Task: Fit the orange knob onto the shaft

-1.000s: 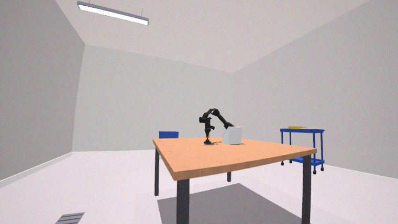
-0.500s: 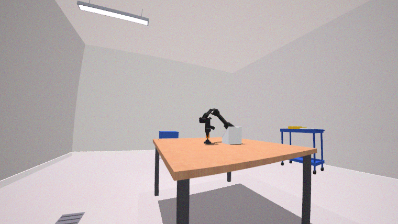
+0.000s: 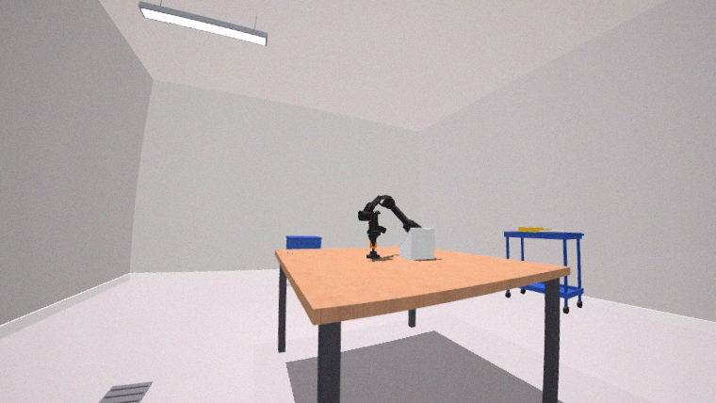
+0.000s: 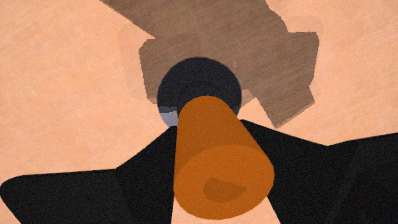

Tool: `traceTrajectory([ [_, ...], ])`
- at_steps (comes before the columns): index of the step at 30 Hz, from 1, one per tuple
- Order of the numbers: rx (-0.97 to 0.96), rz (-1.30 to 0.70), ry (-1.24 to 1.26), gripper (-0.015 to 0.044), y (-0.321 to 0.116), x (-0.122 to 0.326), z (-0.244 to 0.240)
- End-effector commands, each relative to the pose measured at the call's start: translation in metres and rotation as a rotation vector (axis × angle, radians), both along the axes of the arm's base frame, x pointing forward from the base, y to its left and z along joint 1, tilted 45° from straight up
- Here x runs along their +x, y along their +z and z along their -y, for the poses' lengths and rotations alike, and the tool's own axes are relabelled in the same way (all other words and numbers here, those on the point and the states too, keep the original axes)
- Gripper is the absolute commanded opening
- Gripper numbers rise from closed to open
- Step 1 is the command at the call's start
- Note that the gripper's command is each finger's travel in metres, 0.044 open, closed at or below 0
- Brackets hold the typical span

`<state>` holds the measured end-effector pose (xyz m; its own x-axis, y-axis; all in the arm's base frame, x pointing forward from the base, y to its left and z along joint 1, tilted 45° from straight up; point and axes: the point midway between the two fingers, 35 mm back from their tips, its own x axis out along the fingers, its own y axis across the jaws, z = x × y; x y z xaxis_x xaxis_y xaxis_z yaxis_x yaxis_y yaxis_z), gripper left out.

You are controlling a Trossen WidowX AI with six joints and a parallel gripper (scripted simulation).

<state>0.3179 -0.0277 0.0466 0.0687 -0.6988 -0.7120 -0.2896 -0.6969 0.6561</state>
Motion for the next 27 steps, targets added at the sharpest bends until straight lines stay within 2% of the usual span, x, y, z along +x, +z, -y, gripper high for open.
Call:
traceTrajectory([
  [1, -0.006, -0.076, 0.081, 0.0000, -0.0002, 0.0014, -0.0008],
  [27, -0.007, -0.076, 0.081, 0.0000, -0.0015, 0.0008, 0.0012],
])
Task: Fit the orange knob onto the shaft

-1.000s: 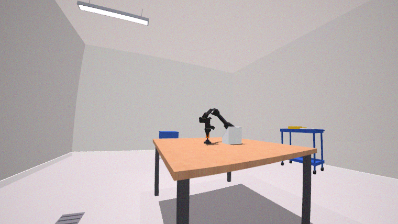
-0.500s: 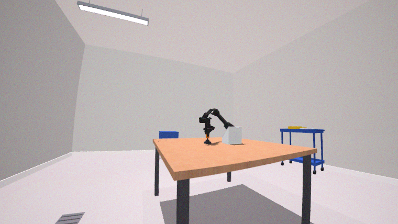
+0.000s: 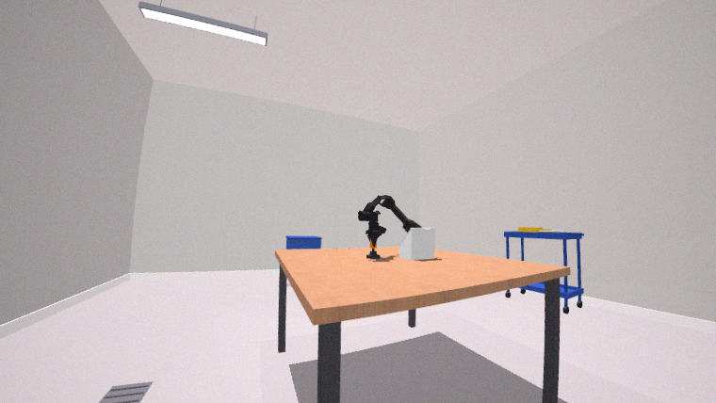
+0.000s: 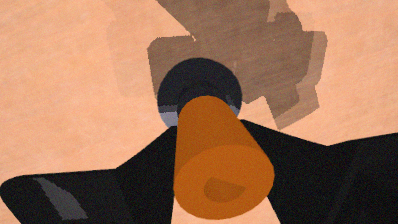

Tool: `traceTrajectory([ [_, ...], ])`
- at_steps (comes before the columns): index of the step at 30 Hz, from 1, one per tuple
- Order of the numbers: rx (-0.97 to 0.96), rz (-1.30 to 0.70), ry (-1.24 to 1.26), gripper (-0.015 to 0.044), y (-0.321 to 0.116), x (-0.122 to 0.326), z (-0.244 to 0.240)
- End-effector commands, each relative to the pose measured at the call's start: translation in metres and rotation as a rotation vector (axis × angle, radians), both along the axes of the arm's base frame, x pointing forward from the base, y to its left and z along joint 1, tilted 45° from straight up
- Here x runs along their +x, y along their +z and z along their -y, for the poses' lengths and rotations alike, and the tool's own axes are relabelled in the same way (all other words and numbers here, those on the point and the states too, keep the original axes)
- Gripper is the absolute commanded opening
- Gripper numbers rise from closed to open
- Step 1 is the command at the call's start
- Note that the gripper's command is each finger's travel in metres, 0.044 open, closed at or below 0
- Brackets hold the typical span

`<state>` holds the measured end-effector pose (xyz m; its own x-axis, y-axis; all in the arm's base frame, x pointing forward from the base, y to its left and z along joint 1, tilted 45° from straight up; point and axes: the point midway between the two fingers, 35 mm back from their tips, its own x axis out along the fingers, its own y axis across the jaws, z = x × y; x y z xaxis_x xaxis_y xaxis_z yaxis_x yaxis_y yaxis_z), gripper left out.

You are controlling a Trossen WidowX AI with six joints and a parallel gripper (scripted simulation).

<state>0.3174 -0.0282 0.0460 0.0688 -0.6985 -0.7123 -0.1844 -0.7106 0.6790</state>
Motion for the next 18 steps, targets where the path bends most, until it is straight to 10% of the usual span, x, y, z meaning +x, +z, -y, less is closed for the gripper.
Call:
traceTrajectory([
  [1, 0.001, 0.000, 0.003, 0.0000, -0.0010, 0.0012, 0.0006],
  [18, 0.001, -0.001, 0.003, 0.0000, -0.0032, -0.0018, 0.0012],
])
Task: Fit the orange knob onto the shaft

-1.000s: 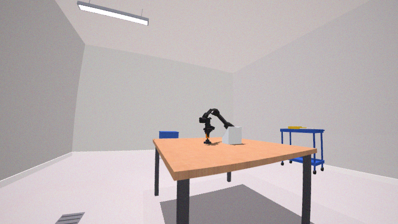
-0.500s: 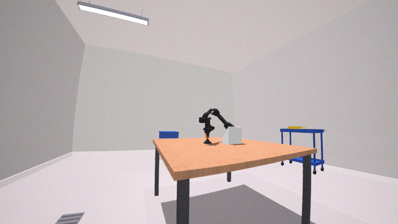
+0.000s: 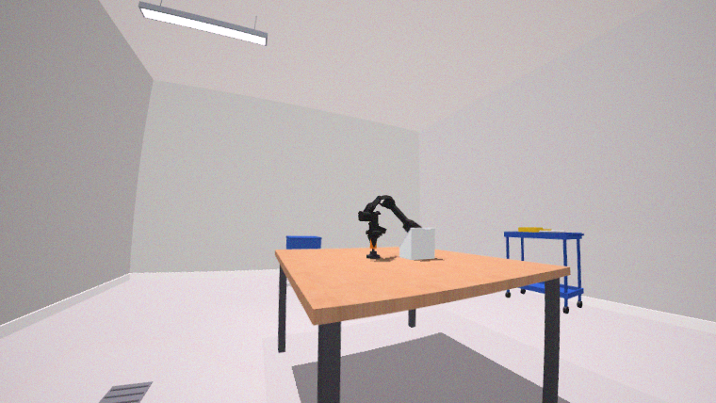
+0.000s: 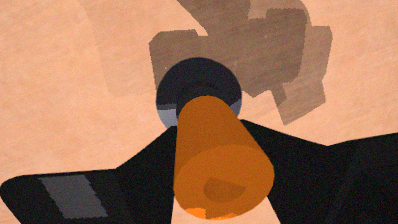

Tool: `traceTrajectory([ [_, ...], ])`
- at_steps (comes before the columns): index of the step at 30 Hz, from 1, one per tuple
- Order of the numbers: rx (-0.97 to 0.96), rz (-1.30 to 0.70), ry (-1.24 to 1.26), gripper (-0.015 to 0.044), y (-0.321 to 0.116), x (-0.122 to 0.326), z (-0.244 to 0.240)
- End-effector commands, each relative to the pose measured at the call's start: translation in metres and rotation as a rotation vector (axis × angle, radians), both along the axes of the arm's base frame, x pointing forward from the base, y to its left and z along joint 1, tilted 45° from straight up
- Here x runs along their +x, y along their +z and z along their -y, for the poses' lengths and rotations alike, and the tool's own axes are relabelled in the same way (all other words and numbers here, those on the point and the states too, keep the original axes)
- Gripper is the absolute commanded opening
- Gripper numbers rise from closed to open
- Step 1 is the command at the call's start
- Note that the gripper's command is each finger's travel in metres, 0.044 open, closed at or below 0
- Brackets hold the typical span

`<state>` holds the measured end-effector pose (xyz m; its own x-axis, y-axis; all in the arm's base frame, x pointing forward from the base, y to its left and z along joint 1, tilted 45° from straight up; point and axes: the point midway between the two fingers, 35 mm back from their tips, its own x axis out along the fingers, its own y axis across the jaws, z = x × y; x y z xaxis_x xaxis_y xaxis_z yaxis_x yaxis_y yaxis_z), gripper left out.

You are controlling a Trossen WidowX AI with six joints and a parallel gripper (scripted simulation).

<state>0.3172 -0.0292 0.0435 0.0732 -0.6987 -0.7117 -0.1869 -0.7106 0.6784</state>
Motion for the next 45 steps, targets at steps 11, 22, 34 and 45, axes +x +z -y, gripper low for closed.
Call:
traceTrajectory([
  [11, -0.003, -0.043, 0.040, 0.0000, 0.0038, -0.0030, -0.0025],
  [22, -0.014, -0.152, 0.151, 0.0000, 0.0021, 0.0017, -0.0008],
  [34, -0.014, -0.152, 0.151, 0.0000, 0.0018, 0.0014, -0.0025],
  [45, -0.014, -0.152, 0.151, 0.0000, 0.0029, -0.0011, -0.0007],
])
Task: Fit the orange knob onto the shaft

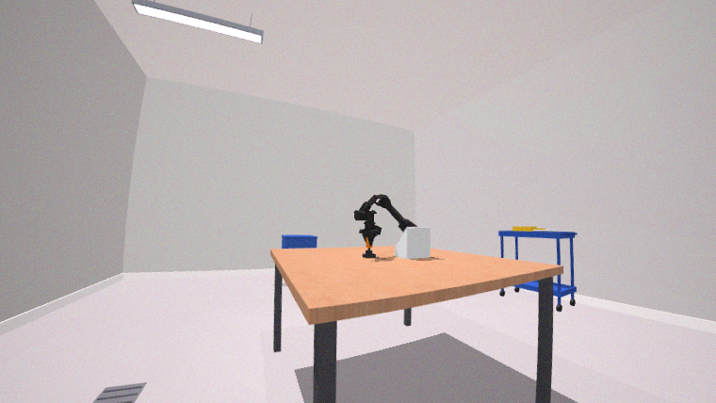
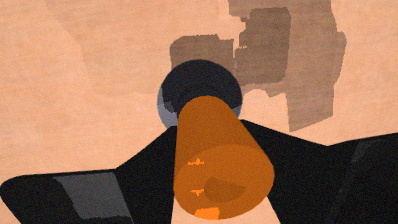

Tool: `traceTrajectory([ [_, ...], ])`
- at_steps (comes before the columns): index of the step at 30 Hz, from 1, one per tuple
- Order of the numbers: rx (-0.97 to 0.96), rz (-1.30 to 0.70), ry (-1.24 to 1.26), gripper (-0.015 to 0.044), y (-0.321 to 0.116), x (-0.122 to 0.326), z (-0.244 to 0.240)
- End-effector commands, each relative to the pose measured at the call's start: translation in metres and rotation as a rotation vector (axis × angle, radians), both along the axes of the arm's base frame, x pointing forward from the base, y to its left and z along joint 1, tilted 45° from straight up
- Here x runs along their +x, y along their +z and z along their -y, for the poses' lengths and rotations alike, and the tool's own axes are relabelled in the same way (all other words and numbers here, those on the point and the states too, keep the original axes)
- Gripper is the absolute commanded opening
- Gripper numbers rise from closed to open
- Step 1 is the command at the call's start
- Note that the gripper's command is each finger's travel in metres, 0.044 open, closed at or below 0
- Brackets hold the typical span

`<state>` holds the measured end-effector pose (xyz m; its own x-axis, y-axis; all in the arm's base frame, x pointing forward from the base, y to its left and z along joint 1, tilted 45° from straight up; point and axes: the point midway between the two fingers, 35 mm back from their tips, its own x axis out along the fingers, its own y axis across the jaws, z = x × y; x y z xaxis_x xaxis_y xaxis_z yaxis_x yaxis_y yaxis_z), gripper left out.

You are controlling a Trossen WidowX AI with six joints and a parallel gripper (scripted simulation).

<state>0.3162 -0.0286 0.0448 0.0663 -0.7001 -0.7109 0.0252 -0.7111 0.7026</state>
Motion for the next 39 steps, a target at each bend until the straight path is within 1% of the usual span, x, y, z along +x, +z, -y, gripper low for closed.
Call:
traceTrajectory([
  [1, 0.003, 0.002, 0.004, 0.0000, 0.0018, 0.0001, -0.0002],
  [31, 0.003, 0.002, 0.004, 0.0000, -0.0018, -0.0003, 0.0009],
  [39, 0.005, 0.021, -0.015, 0.0000, 0.0030, -0.0005, -0.0016],
])
